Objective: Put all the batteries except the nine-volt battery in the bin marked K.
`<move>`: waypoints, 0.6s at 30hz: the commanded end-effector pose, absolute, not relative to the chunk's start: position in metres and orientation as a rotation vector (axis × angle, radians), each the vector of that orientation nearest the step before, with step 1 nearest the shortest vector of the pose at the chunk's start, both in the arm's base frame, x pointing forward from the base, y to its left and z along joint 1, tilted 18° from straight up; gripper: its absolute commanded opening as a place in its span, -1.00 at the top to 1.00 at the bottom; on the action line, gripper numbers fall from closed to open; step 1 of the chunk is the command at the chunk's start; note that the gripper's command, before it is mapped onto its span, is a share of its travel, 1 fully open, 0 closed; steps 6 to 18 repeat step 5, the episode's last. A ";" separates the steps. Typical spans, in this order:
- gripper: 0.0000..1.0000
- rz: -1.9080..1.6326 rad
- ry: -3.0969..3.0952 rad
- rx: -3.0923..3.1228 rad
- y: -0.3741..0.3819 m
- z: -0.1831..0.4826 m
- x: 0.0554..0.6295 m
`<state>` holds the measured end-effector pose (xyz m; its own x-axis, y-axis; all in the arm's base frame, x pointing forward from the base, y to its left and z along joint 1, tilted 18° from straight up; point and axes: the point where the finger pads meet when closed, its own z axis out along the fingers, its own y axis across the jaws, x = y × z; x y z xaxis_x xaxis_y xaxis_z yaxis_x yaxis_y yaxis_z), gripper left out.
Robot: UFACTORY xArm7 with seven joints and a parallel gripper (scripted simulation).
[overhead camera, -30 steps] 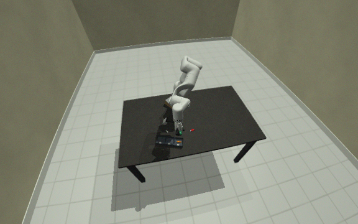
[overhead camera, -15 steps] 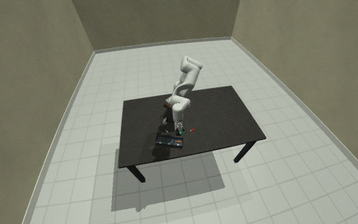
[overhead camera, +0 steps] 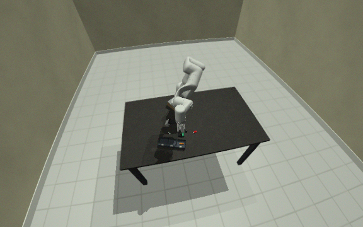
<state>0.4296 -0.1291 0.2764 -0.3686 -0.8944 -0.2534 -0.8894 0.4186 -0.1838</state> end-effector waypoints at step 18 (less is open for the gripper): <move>-1.00 -0.028 2.364 -1.540 -0.130 0.278 0.430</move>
